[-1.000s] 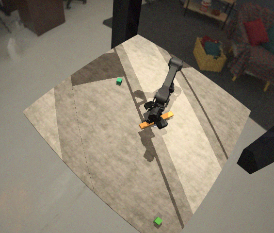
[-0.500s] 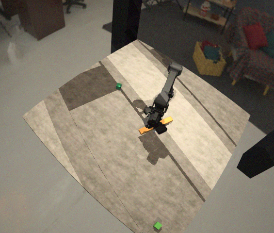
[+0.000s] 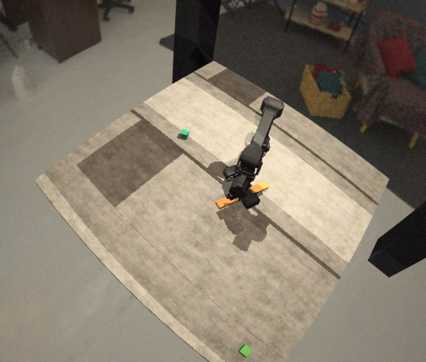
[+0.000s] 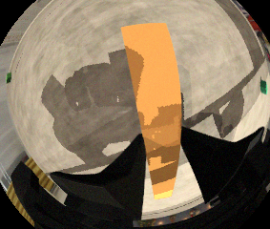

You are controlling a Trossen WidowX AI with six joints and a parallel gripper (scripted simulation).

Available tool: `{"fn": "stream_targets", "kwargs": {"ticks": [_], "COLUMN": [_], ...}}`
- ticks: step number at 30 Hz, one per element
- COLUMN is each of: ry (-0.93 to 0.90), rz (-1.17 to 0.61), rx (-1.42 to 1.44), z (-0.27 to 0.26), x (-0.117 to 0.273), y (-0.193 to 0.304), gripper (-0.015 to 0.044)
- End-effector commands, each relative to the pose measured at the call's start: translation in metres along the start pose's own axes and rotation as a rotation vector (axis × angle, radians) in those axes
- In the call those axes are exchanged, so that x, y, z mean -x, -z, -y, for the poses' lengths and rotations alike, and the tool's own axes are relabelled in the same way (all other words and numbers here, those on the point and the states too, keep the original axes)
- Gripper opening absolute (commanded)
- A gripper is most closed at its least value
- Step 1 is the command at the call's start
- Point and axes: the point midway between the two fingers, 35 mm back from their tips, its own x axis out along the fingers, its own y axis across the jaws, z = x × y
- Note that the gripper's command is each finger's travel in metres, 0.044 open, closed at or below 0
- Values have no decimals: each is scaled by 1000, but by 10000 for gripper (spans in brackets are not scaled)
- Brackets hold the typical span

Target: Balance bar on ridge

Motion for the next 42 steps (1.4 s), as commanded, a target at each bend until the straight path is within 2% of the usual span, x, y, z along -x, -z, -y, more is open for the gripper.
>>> {"fn": "stream_targets", "kwargs": {"ticks": [1,42], "ry": [0,0], "rz": [1,1], "rx": [1,1], "z": [0,0], "x": [-1,-4], "y": [0,0], "gripper": [0,0]}}
